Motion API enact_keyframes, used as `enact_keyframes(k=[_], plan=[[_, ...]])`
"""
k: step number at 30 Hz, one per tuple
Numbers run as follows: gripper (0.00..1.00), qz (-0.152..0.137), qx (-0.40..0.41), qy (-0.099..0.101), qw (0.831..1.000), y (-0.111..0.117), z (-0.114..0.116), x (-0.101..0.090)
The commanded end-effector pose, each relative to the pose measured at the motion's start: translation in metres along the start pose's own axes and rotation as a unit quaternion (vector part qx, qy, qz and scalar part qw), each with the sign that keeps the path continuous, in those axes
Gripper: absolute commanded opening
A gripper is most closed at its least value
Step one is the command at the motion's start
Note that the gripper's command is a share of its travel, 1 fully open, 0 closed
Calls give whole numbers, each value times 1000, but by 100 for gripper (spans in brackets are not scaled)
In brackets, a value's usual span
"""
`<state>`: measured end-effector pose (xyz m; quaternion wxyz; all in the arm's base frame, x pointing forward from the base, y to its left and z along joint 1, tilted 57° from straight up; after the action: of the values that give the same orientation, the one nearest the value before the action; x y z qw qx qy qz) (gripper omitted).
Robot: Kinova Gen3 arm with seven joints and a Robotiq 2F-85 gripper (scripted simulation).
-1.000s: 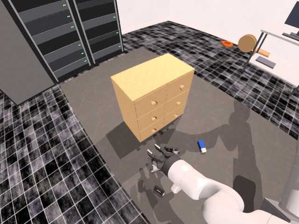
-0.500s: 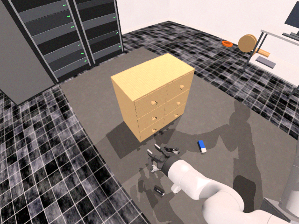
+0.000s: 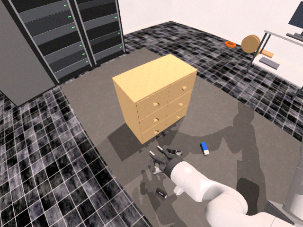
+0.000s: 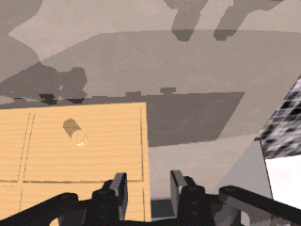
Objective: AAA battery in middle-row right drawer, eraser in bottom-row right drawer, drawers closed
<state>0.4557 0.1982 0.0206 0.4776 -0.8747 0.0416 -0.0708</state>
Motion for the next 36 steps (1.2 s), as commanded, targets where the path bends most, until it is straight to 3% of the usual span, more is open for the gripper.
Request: enact_keyframes(k=[1, 36], plan=[[33, -2, 1, 2, 1000, 0, -5, 1], [33, -2, 1, 2, 1000, -2, -22, 8]])
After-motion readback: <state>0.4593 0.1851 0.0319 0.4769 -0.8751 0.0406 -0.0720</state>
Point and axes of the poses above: the point where the finger pads meet when closed, its own x axis out along the fingers, its own z axis across the jaws, y = z × x, the point moved 2 cm from there along -x, back along the fingers, and after that the axes turned 14 degrees about x, right-handed, at the moved point
